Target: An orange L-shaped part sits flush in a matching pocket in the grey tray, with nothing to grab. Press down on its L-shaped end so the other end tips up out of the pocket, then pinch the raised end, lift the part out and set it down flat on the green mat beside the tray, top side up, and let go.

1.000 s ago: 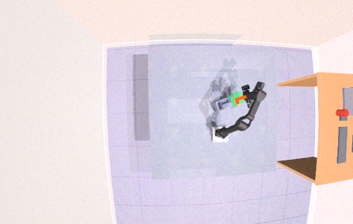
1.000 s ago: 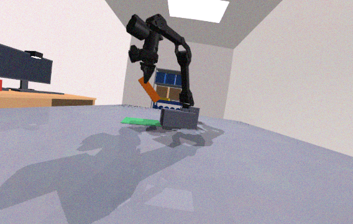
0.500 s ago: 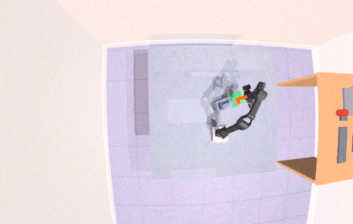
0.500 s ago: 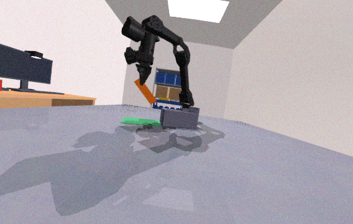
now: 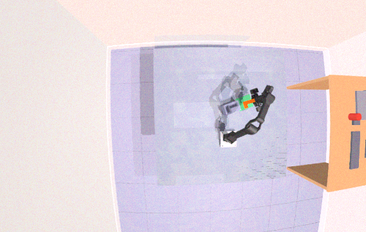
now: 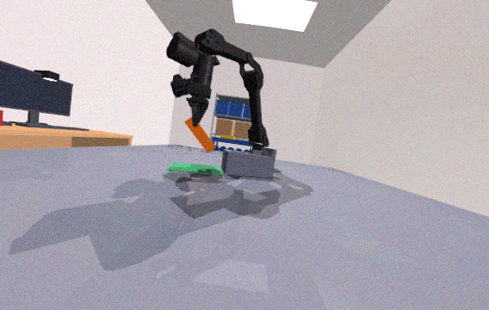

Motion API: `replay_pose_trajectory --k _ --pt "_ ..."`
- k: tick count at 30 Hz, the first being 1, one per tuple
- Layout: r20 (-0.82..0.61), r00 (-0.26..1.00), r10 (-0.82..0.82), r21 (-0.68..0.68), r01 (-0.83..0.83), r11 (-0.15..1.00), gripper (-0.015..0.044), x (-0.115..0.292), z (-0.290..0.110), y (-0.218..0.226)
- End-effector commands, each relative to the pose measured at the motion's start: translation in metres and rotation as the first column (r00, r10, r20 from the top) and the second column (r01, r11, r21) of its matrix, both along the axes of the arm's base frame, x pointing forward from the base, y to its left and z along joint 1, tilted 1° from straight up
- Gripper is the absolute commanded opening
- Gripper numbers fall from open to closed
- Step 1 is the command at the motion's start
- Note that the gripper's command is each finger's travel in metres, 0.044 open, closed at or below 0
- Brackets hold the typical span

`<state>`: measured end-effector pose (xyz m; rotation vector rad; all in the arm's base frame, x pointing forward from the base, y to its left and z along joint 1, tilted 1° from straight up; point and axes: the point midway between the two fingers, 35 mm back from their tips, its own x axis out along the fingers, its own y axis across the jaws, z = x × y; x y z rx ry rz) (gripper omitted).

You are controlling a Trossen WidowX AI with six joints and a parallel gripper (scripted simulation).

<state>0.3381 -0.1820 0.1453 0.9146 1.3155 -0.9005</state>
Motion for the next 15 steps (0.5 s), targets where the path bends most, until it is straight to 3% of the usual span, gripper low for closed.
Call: replay_pose_trajectory --k 1,15 --pt "0.006 1.000 0.006 0.003 -0.006 1.000 0.0000 0.001 -0.006 0.000" --pt "0.006 1.000 0.006 0.003 -0.006 1.000 0.0000 0.002 -0.028 0.000"
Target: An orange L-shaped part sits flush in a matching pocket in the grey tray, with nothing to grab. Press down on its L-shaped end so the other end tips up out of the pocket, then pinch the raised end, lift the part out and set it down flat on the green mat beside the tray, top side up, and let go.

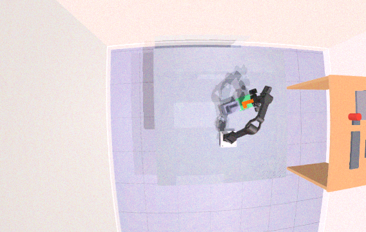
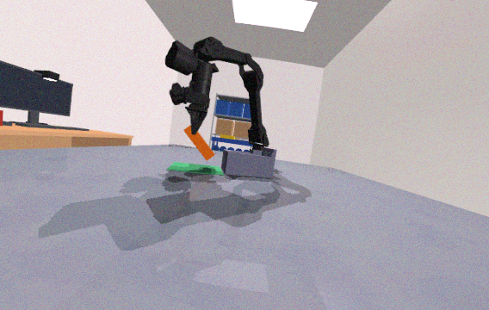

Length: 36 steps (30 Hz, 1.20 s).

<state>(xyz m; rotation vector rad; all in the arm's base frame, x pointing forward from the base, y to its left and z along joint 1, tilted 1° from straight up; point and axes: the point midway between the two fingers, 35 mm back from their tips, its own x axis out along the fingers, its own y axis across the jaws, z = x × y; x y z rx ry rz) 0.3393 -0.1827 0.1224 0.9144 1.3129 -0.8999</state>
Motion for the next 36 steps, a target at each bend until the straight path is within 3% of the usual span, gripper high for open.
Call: replay_pose_trajectory --k 1,26,36 --pt "0.003 1.000 0.006 0.004 -0.006 1.000 0.0000 0.001 -0.007 0.001" --pt "-0.001 1.000 0.000 0.001 0.000 1.000 0.0000 0.001 -0.025 0.000" --pt "-0.001 1.000 0.000 0.001 0.000 1.000 0.0263 0.001 -0.023 0.000"
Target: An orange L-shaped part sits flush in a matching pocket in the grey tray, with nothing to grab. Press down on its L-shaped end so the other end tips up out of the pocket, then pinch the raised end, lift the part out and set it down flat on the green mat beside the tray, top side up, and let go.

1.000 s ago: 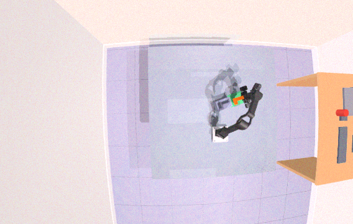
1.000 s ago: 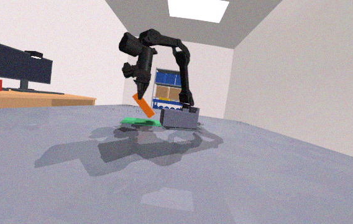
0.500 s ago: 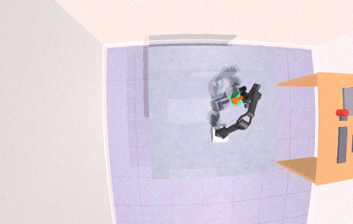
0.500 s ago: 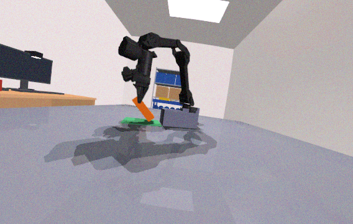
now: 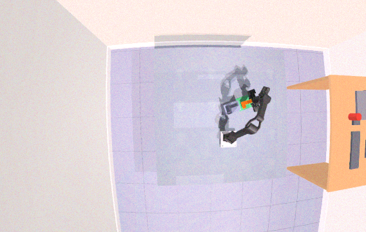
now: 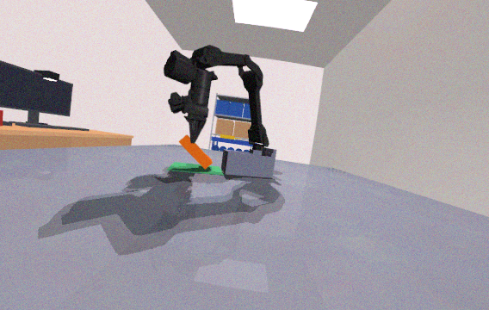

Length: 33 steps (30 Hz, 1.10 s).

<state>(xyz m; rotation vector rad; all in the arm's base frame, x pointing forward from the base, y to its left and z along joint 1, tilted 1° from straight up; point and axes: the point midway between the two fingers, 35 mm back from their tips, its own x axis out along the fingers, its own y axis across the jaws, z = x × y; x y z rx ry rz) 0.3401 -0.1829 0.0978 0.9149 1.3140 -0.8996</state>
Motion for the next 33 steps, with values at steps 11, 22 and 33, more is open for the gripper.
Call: replay_pose_trajectory --k 11,22,33 --pt "0.004 1.000 0.006 0.003 -0.006 1.000 0.0400 -0.004 0.086 0.002" --pt "0.011 1.000 -0.001 -0.007 0.001 1.000 0.0400 -0.002 0.082 0.001" --pt "0.011 1.000 -0.001 -0.007 0.001 1.000 0.0400 -0.002 0.082 0.001"
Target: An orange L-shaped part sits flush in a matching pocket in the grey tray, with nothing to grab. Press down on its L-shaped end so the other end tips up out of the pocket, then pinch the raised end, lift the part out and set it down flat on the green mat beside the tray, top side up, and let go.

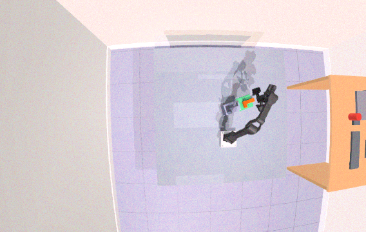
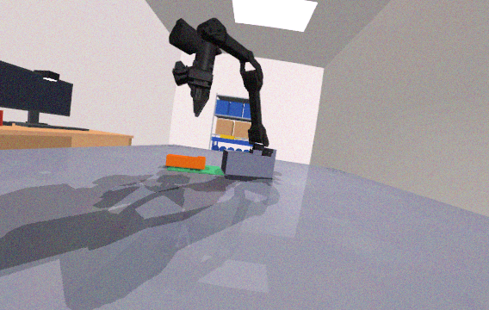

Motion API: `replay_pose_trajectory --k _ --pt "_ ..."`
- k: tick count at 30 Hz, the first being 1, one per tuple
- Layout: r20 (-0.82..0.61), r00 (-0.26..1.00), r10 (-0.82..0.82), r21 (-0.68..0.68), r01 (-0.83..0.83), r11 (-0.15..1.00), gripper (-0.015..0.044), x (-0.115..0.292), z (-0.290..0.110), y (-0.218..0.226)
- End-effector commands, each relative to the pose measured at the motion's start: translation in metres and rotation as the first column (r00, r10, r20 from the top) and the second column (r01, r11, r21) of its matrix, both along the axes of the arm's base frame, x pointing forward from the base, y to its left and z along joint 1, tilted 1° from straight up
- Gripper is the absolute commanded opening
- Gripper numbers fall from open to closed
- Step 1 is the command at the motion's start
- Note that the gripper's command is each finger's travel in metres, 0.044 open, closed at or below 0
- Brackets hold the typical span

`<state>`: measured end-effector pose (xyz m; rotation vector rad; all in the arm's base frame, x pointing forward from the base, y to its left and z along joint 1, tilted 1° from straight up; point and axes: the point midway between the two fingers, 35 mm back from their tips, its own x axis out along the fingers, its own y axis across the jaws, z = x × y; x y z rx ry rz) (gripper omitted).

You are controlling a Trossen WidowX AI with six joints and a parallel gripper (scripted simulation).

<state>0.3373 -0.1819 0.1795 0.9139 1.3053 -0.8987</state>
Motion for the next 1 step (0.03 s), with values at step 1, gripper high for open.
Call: replay_pose_trajectory --k 1 --pt "0.004 1.000 0.000 -0.002 0.000 1.000 0.0400 0.0007 0.0003 -0.0004"
